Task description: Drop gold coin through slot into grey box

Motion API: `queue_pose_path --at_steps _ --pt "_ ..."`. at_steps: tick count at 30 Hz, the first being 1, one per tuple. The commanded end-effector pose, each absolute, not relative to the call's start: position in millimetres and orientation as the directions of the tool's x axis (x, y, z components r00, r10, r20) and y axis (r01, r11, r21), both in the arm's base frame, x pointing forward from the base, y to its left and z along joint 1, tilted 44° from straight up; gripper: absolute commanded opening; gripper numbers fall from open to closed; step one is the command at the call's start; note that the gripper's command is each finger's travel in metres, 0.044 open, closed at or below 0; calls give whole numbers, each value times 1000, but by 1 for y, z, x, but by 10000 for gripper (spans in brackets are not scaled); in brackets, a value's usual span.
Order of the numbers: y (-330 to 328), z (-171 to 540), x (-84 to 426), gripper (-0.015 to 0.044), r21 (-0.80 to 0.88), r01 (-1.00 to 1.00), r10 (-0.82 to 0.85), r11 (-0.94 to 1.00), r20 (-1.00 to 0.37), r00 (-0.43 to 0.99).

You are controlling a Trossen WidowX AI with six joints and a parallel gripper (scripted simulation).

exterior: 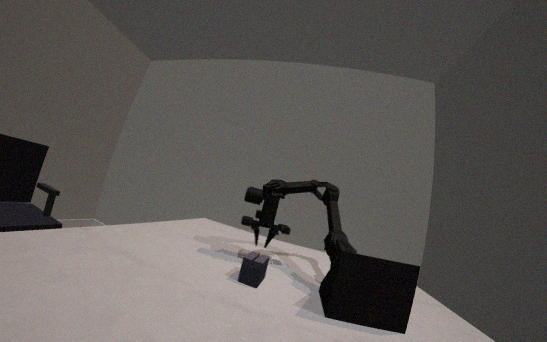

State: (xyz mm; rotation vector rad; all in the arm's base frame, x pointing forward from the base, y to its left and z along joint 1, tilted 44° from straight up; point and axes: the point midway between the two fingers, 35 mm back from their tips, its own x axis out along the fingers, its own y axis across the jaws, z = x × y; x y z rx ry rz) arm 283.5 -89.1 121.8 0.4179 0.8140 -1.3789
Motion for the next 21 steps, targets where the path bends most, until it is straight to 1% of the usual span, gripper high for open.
queue_pose_path --at_steps 1,21 --pt "-93 118 281 161 -202 963 -699 180 -714 -20" --pt "-115 95 282 161 -202 963 -699 180 -715 -19"
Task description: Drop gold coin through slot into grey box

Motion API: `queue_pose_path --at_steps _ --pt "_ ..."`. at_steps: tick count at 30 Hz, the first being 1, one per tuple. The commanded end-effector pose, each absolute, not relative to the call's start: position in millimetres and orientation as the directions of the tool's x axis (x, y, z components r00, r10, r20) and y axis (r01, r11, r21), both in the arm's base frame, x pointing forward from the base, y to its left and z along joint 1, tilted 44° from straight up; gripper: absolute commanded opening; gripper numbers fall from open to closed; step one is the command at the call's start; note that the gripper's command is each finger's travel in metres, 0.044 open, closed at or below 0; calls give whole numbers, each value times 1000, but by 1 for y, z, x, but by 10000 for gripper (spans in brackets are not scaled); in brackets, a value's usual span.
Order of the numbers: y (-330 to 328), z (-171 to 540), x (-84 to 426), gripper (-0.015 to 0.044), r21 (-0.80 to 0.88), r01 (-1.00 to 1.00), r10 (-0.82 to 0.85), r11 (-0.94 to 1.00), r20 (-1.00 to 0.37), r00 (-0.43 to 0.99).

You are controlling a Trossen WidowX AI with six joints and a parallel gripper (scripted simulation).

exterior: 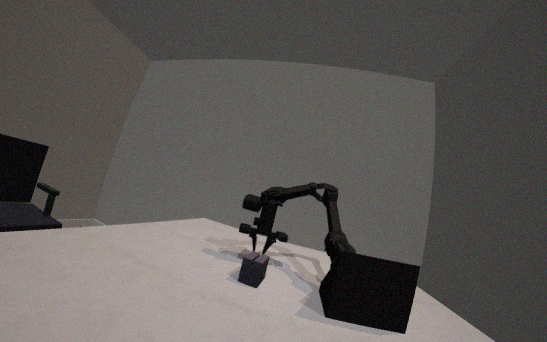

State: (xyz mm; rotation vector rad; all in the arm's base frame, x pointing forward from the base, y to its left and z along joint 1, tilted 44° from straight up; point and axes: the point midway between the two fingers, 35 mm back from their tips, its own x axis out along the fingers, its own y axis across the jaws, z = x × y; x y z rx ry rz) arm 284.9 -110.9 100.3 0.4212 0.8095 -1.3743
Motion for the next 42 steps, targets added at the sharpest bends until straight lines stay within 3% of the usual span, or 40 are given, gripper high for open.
queue_pose_path --at_steps 1,15,20,24,42 --pt "-116 94 282 161 -202 963 -699 180 -715 -19" --pt "-130 80 280 161 -202 963 -701 179 -713 -19" --pt "-130 80 280 29 -202 963 -701 179 -713 -19" --pt "-130 80 280 3 -202 963 -701 179 -713 -19" --pt "-111 97 284 0 -201 963 -697 181 -717 -18"
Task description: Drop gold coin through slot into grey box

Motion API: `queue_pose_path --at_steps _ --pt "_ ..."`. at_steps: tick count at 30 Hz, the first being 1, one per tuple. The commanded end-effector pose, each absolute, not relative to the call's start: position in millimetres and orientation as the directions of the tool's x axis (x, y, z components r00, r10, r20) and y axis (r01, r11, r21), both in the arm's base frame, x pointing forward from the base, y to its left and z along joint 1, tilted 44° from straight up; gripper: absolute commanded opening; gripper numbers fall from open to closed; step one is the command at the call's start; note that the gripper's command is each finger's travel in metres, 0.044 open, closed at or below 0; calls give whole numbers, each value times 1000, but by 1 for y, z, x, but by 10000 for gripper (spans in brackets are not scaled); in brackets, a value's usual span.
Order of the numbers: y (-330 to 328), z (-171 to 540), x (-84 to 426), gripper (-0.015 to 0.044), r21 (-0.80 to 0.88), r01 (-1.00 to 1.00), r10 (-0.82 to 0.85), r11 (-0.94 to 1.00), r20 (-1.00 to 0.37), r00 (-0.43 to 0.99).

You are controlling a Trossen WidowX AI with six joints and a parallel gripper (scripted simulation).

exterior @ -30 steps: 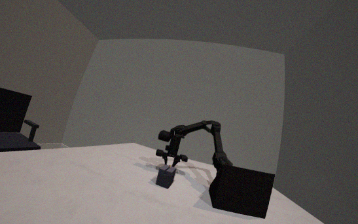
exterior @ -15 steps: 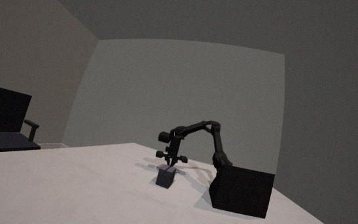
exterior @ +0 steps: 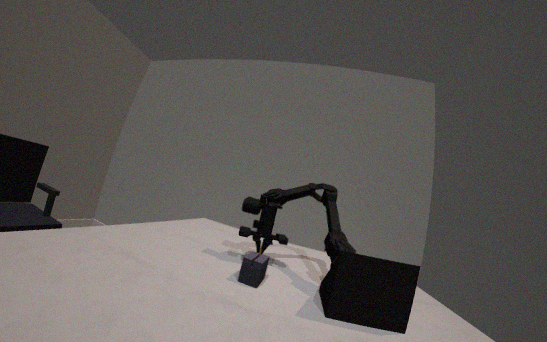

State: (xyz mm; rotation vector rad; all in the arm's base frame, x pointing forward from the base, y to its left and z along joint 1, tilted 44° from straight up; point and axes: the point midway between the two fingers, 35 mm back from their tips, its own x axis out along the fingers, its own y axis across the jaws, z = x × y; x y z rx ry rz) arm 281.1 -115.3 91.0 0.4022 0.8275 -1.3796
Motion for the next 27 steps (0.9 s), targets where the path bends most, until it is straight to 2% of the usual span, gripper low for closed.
queue_pose_path --at_steps 1,27 --pt "-109 99 284 0 -201 963 -696 181 -718 -18" --pt "-64 145 283 0 -203 963 -698 180 -716 -20"
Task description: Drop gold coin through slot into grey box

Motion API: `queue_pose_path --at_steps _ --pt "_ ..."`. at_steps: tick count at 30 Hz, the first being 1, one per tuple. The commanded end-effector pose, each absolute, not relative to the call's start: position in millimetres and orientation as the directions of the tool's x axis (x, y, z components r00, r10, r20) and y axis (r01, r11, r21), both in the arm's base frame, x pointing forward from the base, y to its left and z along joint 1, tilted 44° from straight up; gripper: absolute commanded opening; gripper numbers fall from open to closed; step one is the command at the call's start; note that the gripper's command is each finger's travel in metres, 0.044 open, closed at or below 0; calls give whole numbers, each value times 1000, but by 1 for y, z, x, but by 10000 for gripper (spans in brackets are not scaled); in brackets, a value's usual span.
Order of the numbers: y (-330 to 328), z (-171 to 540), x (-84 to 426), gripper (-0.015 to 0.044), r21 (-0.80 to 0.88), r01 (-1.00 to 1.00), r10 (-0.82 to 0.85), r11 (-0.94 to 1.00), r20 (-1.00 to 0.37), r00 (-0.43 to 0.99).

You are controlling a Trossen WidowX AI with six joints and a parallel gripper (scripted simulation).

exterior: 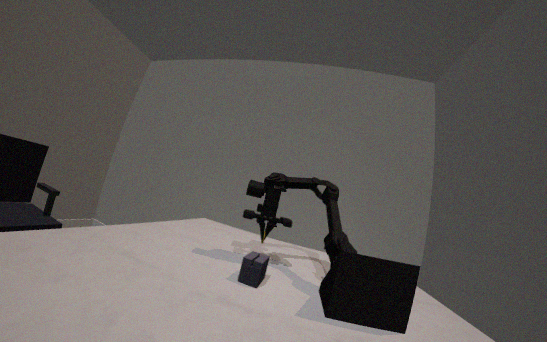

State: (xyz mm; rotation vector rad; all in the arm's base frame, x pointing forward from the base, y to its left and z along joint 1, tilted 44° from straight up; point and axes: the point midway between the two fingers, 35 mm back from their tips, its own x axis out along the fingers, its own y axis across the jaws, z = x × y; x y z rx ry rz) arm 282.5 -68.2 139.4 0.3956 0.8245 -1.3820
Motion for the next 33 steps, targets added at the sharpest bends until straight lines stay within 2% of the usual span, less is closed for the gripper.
queue_pose_path --at_steps 1,4,16,33 --pt "-63 146 283 0 -203 963 -698 180 -715 -20" --pt "-62 147 283 0 -188 968 -698 164 -715 -20" --pt "-61 147 286 0 76 991 -698 -106 -715 -20" --pt "-39 127 289 0 80 991 -692 -109 -722 -18"
